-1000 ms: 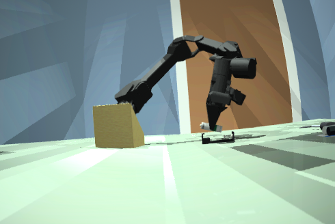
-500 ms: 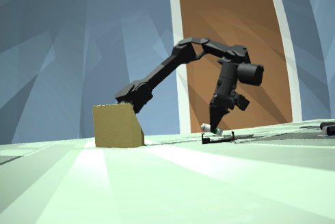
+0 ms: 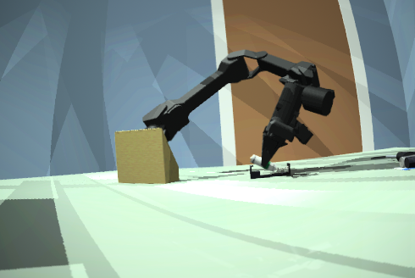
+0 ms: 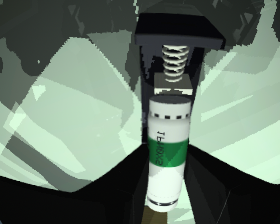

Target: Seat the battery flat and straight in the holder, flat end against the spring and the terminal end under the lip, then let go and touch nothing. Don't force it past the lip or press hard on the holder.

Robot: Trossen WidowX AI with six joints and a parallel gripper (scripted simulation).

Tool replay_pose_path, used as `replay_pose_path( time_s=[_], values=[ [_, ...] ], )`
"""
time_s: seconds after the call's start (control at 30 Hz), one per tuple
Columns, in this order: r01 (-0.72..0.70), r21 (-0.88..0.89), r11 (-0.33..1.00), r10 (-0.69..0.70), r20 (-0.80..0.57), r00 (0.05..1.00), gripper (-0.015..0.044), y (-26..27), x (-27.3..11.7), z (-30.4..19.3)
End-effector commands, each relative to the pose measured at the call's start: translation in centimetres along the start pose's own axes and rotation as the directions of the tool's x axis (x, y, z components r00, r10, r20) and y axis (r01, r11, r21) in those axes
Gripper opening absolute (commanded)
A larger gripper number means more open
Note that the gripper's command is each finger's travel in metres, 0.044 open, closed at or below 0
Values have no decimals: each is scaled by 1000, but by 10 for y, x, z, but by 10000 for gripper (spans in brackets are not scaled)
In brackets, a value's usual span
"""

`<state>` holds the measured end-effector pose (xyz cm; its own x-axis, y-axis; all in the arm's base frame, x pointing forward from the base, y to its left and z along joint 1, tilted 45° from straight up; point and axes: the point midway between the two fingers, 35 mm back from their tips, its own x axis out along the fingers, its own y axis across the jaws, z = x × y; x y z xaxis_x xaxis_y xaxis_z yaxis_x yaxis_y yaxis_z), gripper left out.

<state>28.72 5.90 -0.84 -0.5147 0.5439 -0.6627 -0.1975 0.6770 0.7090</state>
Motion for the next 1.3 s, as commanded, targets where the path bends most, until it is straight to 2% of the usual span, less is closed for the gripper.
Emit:
replay_pose_path(
  time_s=[0.0, 1.27],
  values=[
    [4, -4, 1000, -4, -24, 1000, 59, -1, 1, 2],
    [-2, -7, 1000, 1, -30, 1000, 59, 0, -8, 23]
  ],
)
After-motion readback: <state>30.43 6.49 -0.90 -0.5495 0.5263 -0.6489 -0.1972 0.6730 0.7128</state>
